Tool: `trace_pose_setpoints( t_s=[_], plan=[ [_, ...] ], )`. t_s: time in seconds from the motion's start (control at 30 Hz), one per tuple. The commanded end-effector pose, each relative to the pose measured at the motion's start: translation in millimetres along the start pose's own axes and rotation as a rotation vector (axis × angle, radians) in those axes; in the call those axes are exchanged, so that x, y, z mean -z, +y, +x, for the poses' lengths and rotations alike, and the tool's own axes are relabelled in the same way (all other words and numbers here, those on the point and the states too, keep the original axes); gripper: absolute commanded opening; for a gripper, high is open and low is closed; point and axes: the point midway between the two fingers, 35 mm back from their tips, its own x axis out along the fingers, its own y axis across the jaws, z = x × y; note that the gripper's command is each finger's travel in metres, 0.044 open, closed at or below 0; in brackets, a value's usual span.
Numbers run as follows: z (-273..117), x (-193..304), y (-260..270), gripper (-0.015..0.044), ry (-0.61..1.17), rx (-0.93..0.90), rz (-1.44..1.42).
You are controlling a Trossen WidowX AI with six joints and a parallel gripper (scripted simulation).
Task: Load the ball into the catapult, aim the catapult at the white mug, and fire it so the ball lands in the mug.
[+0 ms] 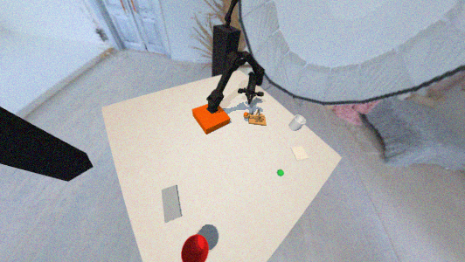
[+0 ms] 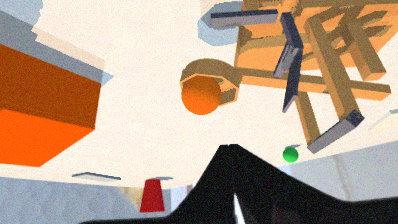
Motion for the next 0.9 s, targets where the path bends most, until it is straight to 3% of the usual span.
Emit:
trace_pose_setpoints(
  t_s=[0.0, 0.87],
  plan=[
    [6.6, -6.0, -0.6, 0.0000, 0.008, 0.000, -0.009],
    [36.6, -36.8, -2.2, 0.0000, 0.008, 0.000, -0.009]
  ],
)
